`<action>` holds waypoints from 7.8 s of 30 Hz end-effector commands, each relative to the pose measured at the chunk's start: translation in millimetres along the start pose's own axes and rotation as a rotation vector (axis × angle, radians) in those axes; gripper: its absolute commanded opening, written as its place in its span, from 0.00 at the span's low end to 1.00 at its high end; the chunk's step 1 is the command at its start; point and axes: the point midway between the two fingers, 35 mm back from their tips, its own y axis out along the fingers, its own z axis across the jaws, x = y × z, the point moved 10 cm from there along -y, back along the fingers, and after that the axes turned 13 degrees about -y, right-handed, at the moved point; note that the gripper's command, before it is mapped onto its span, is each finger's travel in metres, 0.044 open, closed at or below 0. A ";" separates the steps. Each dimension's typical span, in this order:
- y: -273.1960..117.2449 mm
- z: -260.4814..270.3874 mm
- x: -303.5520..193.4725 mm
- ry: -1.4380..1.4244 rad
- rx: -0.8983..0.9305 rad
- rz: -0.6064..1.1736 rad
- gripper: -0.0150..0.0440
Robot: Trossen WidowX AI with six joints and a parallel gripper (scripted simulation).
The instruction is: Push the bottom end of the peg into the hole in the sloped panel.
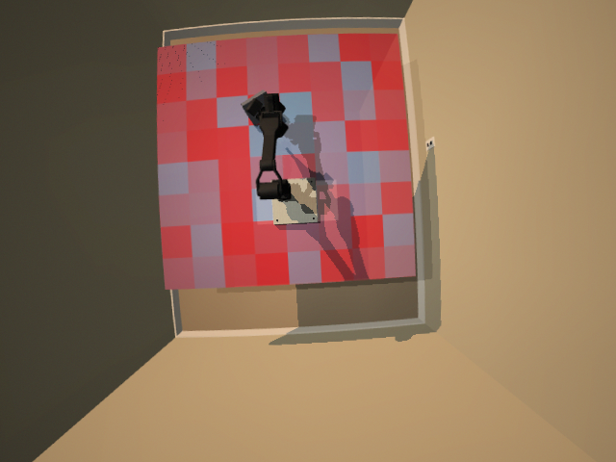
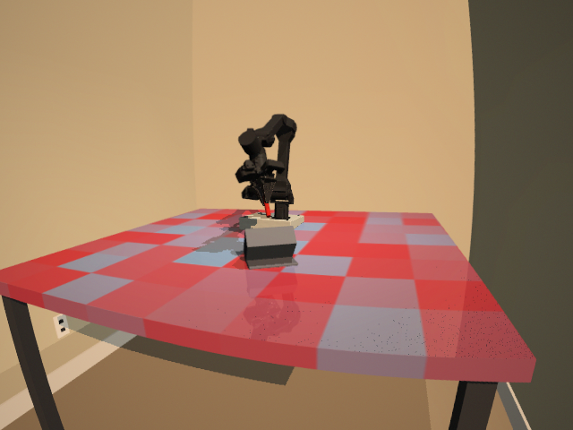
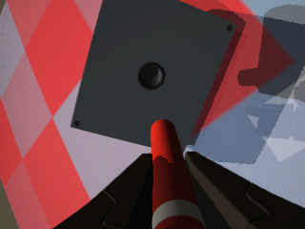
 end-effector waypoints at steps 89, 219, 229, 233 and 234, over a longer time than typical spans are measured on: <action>67.6 -13.1 5.1 0.073 0.087 -0.086 0.25; 40.4 -17.3 9.6 0.074 0.081 -0.084 1.00; 26.2 -19.2 9.0 0.075 0.080 -0.085 1.00; 20.5 -20.3 8.5 0.075 0.079 -0.085 1.00; 19.1 -20.6 8.4 0.075 0.079 -0.085 1.00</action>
